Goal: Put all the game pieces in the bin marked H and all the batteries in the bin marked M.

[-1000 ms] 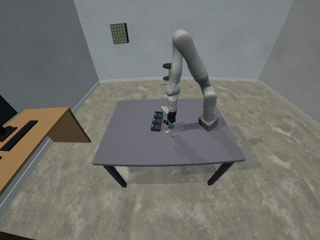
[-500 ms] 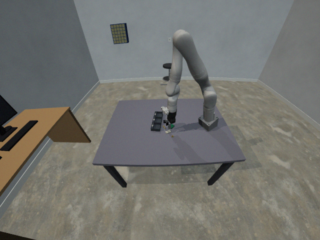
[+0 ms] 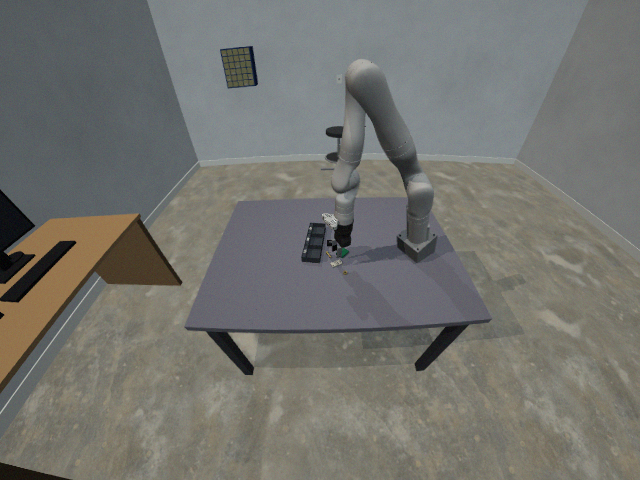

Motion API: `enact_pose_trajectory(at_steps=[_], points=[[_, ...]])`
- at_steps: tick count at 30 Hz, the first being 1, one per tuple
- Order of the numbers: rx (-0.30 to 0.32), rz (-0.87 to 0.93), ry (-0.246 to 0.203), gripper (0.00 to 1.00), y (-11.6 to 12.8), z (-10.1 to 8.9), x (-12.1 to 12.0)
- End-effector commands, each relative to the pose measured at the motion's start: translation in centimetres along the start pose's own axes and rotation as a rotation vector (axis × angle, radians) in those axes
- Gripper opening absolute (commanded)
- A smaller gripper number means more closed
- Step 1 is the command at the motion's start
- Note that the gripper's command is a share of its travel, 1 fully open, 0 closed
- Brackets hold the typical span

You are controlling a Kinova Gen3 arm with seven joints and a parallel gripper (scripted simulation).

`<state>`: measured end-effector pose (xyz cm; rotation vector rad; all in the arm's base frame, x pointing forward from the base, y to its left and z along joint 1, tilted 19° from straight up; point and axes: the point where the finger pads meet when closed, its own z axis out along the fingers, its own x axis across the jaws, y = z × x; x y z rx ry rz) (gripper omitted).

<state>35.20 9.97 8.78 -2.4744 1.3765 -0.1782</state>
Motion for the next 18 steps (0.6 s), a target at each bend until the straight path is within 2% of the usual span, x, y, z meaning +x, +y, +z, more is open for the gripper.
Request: enact_pose_trajectory(at_steps=[1,12,18], points=[[0.001,0.000,0.001,0.79,0.0,0.0,0.0],[0.001,0.000,0.001,0.79,0.0,0.0,0.1],[0.001,0.000,0.001,0.79,0.1,2.0,0.1]])
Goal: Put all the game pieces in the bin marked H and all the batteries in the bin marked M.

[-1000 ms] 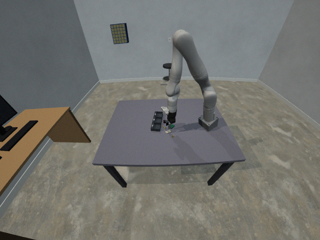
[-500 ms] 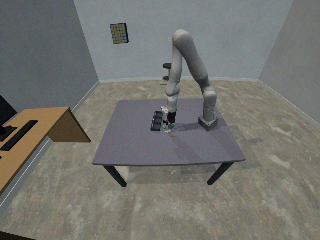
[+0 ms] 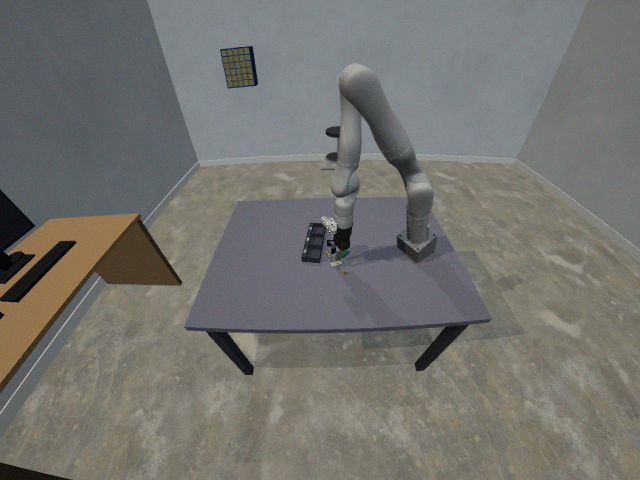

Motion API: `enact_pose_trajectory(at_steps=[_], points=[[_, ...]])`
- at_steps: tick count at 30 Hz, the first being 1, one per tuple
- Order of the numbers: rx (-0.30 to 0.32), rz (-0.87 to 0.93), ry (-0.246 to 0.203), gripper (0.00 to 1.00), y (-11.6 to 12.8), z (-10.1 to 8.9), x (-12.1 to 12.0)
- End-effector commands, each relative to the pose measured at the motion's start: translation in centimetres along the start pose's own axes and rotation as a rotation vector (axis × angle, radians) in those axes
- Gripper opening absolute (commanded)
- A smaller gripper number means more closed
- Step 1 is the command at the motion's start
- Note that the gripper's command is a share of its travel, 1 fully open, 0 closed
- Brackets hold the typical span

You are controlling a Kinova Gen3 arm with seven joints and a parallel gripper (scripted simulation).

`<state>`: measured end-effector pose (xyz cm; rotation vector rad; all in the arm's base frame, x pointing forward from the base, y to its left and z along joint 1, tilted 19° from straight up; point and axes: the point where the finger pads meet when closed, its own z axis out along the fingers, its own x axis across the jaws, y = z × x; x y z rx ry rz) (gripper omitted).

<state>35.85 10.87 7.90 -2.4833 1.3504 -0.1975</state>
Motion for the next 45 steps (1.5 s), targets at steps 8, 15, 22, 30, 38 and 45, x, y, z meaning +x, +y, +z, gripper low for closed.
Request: enact_pose_trajectory(at_steps=[8,15,22,30,38,45], points=[[-0.009,0.021,-0.006,0.79,1.3,3.6,0.8],[-0.009,0.021,-0.006,0.79,1.8,4.3,1.0],[-0.009,0.021,-0.006,0.79,1.5,4.3,0.9],[-0.008,0.021,-0.006,0.79,0.9,4.3,0.5],[-0.009,0.021,-0.006,0.79,0.8,4.4,0.4],[-0.009,0.021,-0.006,0.79,0.8,5.4,0.3]])
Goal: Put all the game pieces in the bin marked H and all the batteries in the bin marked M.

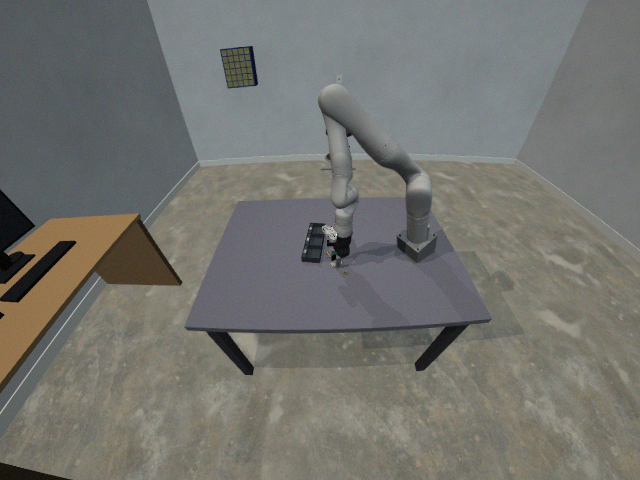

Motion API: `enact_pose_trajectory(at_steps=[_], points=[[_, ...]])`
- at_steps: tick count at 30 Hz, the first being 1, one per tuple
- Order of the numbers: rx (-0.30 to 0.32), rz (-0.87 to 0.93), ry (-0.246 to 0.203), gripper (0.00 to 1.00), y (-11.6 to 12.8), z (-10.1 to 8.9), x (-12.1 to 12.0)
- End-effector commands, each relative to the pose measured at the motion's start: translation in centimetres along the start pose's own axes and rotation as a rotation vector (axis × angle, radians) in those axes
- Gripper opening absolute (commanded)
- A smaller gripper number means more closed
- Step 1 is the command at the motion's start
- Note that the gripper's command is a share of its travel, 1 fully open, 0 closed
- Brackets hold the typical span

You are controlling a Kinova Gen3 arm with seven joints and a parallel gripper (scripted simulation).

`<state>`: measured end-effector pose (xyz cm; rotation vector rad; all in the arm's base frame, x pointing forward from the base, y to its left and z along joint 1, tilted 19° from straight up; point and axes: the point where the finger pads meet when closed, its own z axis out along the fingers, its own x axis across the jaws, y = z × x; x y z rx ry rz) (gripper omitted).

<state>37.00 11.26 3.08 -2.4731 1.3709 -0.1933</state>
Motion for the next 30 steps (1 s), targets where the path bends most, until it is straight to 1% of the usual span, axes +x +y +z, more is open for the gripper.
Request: enact_pose_trajectory(at_steps=[1,16,17,30], points=[[-0.007,0.004,-0.007,0.79,0.38,0.55,-0.13],[-0.007,0.004,-0.007,0.79,0.35,0.56,-0.05],[-0.007,0.004,-0.007,0.49,0.34,0.56,-0.05],[-0.007,0.005,-0.007,0.49,0.34,0.56,-0.05]])
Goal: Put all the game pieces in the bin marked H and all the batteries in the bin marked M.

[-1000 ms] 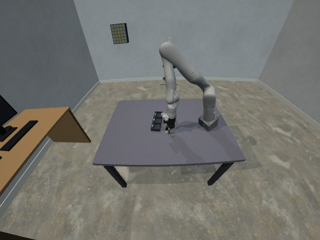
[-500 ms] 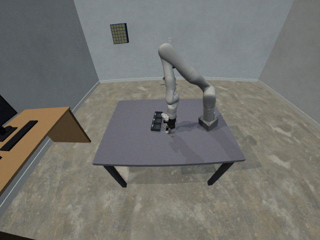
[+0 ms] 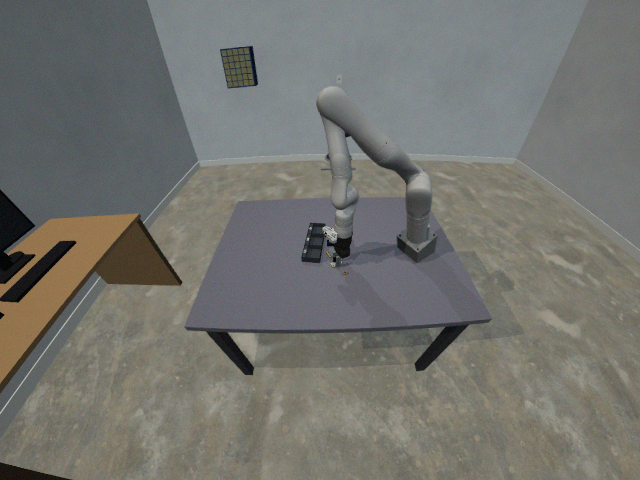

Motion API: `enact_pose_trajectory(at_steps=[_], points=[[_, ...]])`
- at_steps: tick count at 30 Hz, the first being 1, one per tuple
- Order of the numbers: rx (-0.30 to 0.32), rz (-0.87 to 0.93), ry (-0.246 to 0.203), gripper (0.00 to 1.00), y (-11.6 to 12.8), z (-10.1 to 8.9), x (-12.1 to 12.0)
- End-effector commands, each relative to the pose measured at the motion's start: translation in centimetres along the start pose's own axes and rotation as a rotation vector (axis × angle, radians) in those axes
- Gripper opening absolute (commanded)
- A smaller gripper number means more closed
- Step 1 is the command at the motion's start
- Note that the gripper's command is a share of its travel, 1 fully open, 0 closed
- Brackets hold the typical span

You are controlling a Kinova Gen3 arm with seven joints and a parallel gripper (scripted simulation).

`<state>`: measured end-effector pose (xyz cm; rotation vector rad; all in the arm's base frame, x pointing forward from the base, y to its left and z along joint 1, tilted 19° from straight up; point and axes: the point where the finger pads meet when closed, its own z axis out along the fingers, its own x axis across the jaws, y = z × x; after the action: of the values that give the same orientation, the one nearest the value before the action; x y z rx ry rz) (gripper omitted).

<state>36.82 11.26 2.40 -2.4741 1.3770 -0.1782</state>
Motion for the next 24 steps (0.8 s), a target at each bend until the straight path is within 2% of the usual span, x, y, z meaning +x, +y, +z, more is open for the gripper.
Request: enact_pose_trajectory(at_steps=[1,18,24], points=[[0.001,0.000,0.001,0.49,0.0,0.0,0.0],[0.001,0.000,0.001,0.49,0.0,0.0,0.0],[0.001,0.000,0.001,0.49,0.0,-2.0,0.0]])
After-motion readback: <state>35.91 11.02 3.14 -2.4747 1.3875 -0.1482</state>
